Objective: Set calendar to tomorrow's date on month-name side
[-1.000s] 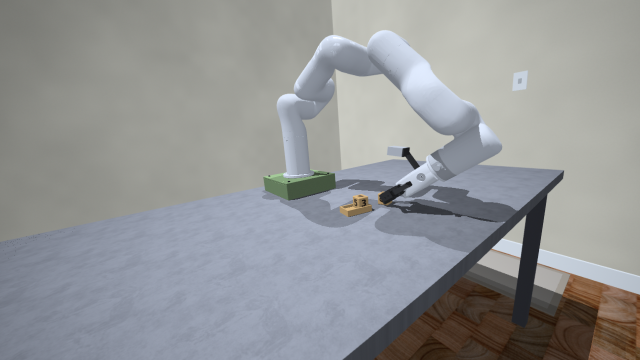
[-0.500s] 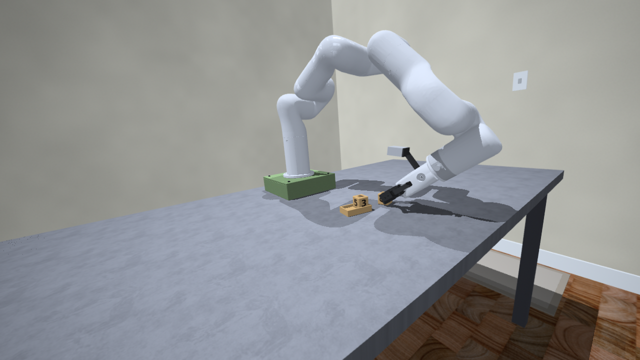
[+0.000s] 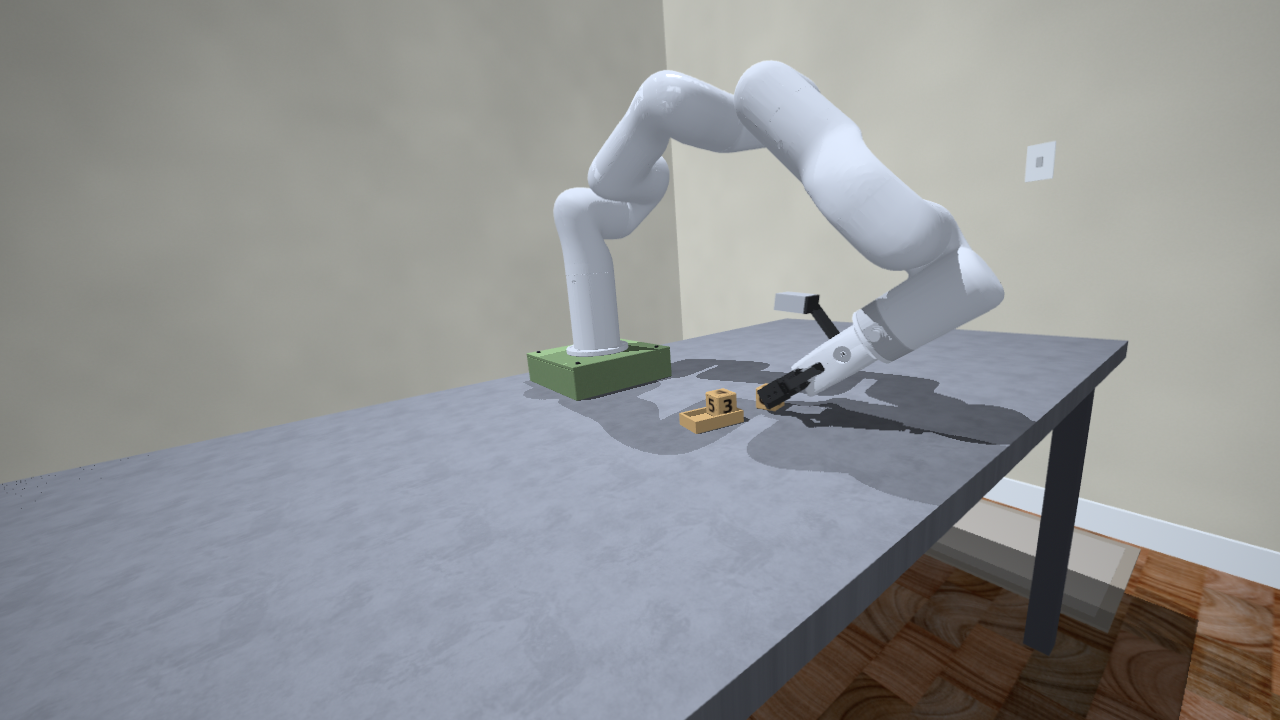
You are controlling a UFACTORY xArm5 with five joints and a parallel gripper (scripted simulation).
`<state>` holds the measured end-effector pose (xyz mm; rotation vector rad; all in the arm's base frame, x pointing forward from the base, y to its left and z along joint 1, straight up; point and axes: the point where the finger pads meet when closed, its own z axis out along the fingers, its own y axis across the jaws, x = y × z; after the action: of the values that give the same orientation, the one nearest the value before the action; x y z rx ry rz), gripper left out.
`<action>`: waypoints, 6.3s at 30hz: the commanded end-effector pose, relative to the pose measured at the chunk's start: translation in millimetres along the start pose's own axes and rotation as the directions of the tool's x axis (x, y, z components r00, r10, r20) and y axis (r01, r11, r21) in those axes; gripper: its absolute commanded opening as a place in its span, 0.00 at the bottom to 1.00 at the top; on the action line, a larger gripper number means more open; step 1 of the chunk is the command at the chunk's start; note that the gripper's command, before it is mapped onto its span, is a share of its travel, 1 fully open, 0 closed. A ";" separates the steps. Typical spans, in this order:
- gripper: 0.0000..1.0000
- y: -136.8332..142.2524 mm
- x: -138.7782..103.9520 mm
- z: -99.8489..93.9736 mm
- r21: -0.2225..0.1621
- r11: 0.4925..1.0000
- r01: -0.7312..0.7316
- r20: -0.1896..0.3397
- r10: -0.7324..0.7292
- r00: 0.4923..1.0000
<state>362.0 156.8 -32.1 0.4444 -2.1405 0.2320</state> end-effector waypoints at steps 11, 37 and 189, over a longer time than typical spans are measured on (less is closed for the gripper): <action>0.71 0.0 0.2 -1.6 0.000 1.000 0.000 0.004 0.000 1.000; 0.71 0.0 18.2 -14.5 0.000 1.000 0.000 0.003 0.000 1.000; 1.00 -0.3 73.5 -33.4 -0.675 0.568 -0.470 0.467 0.823 0.324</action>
<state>347.9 150.3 46.2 -0.6432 -3.0706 0.0048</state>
